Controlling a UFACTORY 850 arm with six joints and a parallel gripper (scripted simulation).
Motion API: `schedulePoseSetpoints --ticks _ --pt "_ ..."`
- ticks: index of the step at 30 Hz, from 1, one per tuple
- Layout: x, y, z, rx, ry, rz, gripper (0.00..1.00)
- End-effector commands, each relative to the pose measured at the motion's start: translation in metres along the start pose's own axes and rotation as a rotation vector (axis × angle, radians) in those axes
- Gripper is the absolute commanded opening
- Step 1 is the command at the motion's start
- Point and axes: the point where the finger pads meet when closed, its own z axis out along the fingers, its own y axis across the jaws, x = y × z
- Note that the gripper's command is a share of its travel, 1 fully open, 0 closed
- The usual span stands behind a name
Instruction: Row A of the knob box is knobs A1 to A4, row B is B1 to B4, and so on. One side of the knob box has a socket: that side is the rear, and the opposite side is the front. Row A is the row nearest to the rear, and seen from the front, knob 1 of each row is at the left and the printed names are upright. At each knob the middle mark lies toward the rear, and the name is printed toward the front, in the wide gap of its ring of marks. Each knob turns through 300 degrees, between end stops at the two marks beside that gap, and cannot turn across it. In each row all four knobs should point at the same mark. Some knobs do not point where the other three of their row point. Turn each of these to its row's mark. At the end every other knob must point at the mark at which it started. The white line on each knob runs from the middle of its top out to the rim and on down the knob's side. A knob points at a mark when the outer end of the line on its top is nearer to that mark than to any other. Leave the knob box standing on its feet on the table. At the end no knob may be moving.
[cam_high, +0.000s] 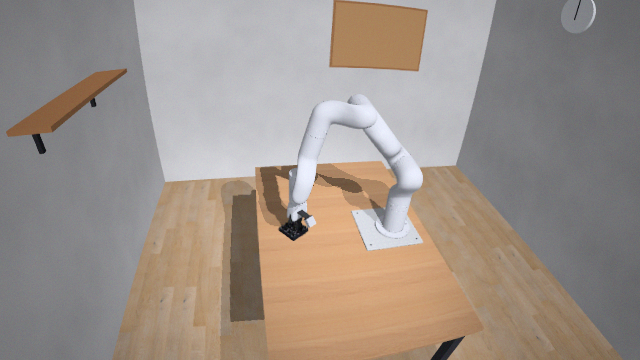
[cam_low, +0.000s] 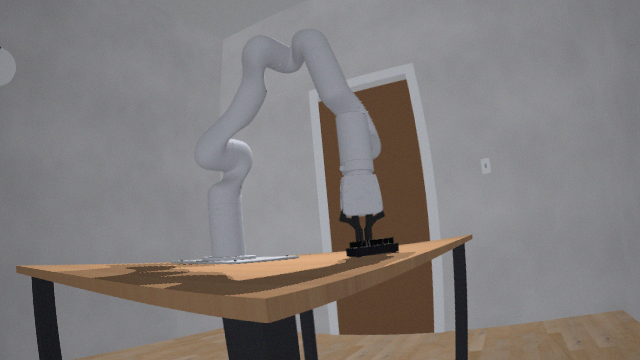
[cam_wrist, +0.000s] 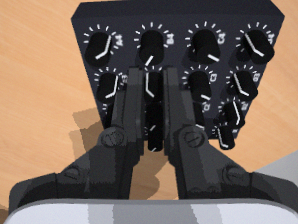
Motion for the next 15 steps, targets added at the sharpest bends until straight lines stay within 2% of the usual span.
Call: schedulePoseSetpoints --ticks 1,15 --pt "-0.0006 0.0006 -0.0007 -0.002 -0.001 -0.031 0.08" --pt "-0.0006 0.0006 -0.0007 -0.002 -0.001 -0.19 0.08"
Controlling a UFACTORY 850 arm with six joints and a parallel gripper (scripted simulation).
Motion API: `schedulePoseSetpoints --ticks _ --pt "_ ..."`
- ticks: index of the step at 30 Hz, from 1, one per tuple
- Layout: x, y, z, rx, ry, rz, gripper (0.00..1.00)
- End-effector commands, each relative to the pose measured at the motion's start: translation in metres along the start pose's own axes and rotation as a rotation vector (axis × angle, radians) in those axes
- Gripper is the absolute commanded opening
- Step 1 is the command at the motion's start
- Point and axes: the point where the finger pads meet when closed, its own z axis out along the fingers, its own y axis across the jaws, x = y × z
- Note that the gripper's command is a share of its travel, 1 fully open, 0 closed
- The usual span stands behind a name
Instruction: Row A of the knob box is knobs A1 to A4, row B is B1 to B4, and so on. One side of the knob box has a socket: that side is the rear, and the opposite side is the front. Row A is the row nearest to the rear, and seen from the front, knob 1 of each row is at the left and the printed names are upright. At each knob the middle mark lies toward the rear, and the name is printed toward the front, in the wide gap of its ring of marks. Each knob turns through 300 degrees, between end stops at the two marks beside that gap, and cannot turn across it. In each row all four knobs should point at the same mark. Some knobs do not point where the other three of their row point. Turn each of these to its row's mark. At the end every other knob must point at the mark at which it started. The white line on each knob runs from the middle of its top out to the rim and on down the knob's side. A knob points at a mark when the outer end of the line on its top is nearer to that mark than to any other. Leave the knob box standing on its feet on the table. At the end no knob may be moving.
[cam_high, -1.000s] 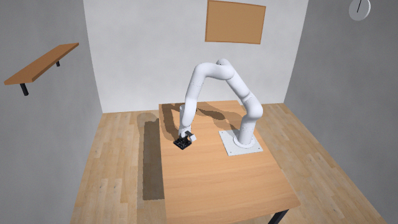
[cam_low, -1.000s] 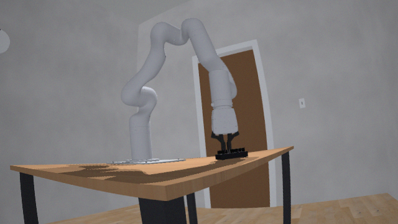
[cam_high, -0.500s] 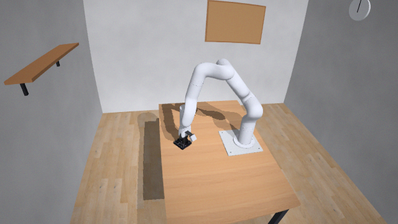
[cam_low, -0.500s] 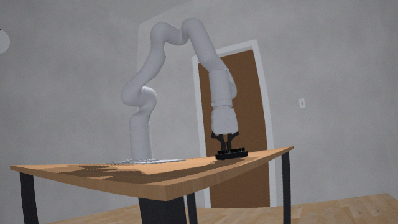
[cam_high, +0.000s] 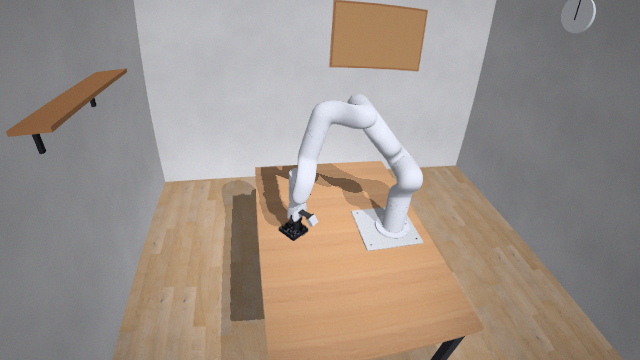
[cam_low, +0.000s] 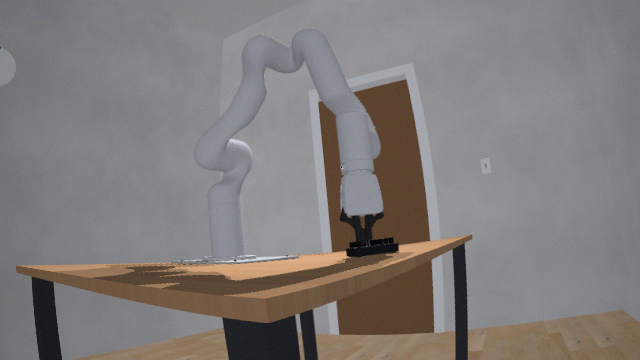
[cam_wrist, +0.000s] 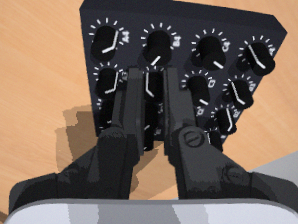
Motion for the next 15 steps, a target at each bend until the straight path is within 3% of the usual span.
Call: schedulePoseSetpoints --ticks 1,15 --pt "-0.0007 0.0005 -0.0007 -0.004 0.001 -0.075 0.08" --pt "-0.0007 0.0005 -0.0007 -0.004 0.001 -0.334 0.08"
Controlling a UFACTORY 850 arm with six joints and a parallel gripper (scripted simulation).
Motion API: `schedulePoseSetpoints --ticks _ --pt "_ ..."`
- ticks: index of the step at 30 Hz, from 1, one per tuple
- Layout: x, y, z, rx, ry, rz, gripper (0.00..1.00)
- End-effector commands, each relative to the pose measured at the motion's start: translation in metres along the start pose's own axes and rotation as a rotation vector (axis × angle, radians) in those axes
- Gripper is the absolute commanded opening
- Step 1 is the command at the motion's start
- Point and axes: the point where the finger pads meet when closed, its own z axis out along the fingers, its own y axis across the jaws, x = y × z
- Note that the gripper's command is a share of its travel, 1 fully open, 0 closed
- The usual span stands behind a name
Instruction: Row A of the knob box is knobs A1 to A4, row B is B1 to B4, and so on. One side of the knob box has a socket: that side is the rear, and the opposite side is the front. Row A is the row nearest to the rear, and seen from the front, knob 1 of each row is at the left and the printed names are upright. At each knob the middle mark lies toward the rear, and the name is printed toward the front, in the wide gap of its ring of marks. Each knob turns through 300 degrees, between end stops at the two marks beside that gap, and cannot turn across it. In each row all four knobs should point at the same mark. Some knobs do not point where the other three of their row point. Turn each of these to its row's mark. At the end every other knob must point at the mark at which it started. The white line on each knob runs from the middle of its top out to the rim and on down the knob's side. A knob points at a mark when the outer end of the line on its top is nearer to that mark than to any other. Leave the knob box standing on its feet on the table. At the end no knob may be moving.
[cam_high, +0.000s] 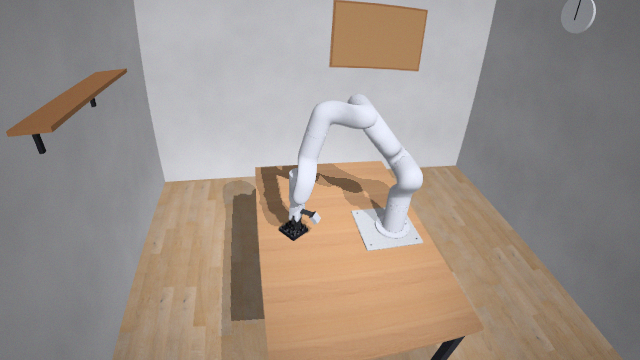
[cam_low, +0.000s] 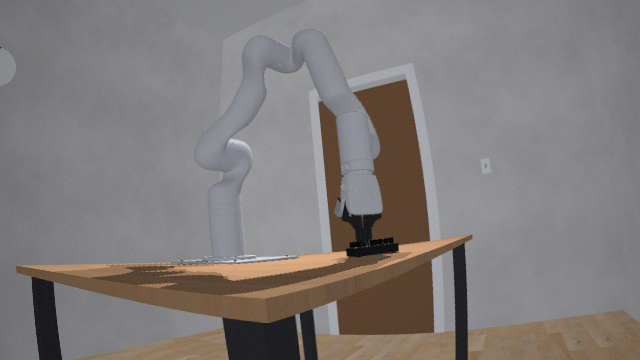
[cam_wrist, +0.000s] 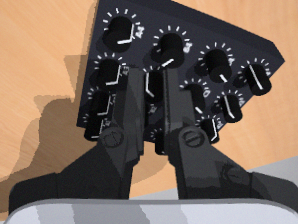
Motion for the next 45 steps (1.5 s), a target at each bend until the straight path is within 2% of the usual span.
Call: schedulePoseSetpoints --ticks 1,8,23,45 --pt "-0.0008 0.0004 -0.0007 -0.01 0.004 -0.114 0.08" --pt "-0.0008 0.0004 -0.0007 -0.01 0.003 -0.242 0.08" --pt "-0.0008 0.0004 -0.0007 -0.01 0.001 -0.643 0.08" --pt "-0.0008 0.0004 -0.0007 -0.011 -0.001 -1.038 0.08"
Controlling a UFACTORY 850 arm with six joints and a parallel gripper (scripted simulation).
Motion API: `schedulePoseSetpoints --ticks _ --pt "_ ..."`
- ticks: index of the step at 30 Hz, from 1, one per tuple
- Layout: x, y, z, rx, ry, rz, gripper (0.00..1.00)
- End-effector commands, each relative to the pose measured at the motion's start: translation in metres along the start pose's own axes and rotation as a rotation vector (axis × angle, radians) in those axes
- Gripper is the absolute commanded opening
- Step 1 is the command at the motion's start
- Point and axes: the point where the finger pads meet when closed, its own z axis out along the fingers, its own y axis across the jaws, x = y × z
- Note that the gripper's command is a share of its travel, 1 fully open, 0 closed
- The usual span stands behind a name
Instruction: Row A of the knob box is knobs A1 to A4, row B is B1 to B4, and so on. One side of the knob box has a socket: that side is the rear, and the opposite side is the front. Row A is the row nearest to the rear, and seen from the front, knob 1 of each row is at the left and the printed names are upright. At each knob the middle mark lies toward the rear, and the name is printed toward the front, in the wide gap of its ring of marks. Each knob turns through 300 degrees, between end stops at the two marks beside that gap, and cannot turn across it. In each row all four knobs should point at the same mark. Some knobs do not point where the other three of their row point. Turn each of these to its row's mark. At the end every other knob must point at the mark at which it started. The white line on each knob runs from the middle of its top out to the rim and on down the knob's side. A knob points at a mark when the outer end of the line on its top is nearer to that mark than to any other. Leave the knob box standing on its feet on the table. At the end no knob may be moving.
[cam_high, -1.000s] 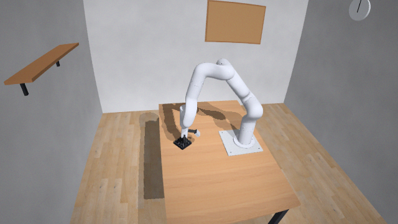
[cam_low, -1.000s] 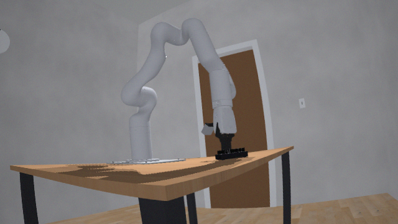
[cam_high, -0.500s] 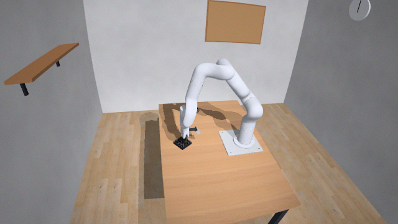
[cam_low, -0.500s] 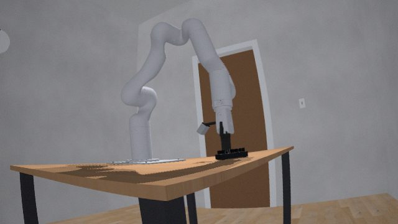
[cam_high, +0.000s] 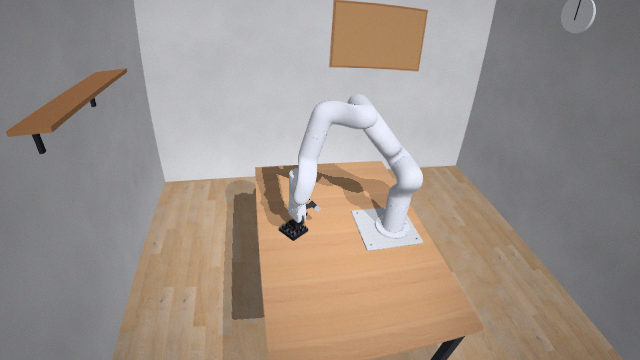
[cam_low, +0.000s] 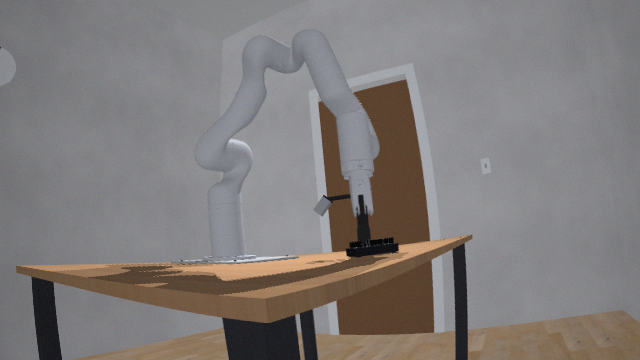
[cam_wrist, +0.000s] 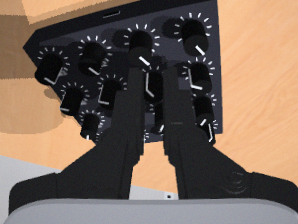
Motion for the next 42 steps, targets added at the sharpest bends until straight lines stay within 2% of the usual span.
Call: schedulePoseSetpoints --ticks 1,19,42 --pt "-0.0008 -0.0005 -0.0007 -0.015 -0.007 -0.074 0.08" --pt "-0.0008 -0.0005 -0.0007 -0.014 -0.008 -0.24 0.08" --pt "-0.0008 -0.0005 -0.0007 -0.014 -0.009 -0.265 0.08"
